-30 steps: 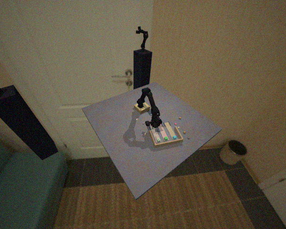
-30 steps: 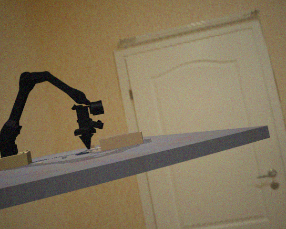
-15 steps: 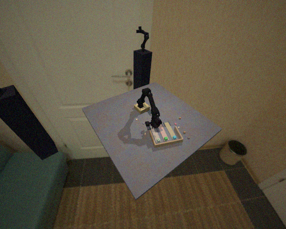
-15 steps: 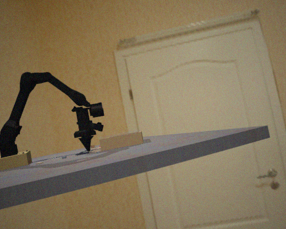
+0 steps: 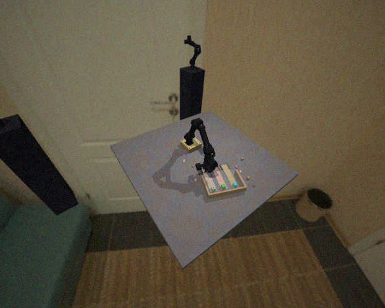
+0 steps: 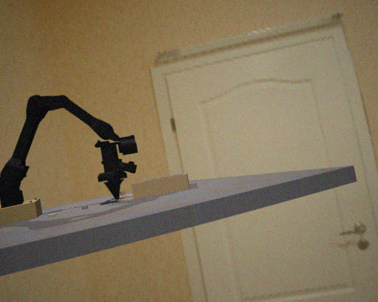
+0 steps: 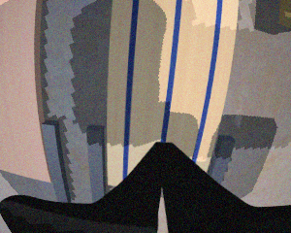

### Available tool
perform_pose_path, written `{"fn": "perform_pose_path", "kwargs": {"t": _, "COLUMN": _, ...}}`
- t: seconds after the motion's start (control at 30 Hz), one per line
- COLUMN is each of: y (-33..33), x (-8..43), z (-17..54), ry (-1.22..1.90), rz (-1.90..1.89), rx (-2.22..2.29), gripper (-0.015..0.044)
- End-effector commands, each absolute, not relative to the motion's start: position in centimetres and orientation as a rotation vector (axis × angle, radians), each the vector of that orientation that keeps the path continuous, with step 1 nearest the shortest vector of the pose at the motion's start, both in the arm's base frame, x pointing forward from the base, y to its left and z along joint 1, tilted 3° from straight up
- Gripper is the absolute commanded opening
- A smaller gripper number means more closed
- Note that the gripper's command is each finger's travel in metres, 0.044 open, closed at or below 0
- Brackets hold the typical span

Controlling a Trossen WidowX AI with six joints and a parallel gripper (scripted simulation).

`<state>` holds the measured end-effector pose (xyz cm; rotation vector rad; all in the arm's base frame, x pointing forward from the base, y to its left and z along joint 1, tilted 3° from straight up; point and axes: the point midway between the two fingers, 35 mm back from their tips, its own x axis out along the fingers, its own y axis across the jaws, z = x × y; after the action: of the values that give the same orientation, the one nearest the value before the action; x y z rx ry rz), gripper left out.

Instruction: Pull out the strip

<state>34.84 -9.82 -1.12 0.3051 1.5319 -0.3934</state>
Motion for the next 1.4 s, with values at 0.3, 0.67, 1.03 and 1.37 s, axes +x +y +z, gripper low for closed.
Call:
{"fn": "perform_pose_path", "kwargs": {"t": 0.3, "y": -9.8, "x": 34.9, "z": -1.3, "ry": 1.53, "rz": -0.394, "rx": 0.313, "gripper": 0.0}}
{"fn": "perform_pose_path", "kwargs": {"t": 0.67, "y": -9.8, "x": 34.9, "z": -1.4, "ry": 1.53, "rz": -0.394, "rx": 0.313, "gripper": 0.0}}
{"fn": "perform_pose_path", "kwargs": {"t": 1.03, "y": -9.8, "x": 34.9, "z": -1.5, "ry": 1.53, "rz": -0.394, "rx": 0.313, "gripper": 0.0}}
{"fn": "perform_pose_path", "kwargs": {"t": 1.37, "y": -9.3, "x": 33.8, "z": -1.6, "ry": 1.531, "rz": -0.394, "rx": 0.313, "gripper": 0.0}}
